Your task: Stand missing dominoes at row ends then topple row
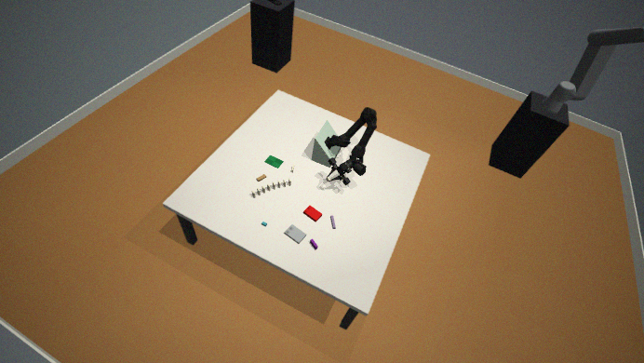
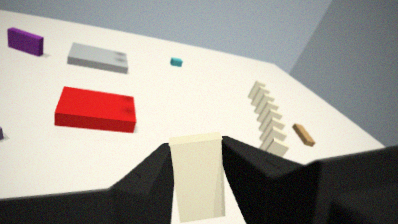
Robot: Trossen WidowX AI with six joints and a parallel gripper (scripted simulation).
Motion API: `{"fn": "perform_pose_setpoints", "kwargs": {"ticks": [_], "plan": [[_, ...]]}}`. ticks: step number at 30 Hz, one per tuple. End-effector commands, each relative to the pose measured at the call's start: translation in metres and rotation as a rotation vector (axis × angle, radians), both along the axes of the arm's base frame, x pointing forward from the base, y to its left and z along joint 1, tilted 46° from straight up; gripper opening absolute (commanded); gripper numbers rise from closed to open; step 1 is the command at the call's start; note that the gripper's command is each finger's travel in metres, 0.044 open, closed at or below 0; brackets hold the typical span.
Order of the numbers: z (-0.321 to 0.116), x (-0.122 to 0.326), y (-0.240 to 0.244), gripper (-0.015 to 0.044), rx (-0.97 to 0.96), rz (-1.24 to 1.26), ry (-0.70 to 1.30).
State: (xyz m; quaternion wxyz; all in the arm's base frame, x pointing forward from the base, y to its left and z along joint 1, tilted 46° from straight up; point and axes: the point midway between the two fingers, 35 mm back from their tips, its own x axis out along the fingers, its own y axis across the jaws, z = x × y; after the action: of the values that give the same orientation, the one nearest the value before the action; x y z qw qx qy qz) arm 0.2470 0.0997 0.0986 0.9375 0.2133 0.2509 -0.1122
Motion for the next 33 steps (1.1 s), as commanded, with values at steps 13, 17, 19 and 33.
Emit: {"fn": "perform_pose_setpoints", "kwargs": {"ticks": [13,17,19,33], "plan": [[0.023,-0.027,-0.006,0.0107,0.27,-0.163,-0.349],[0.025,-0.03,-0.007,0.0107,0.302,-0.178,-0.378],[0.025,-0.03,-0.007,0.0107,0.302,-0.178,-0.378],[0.025,-0.03,-0.007,0.0107,0.302,-0.178,-0.378]]}}
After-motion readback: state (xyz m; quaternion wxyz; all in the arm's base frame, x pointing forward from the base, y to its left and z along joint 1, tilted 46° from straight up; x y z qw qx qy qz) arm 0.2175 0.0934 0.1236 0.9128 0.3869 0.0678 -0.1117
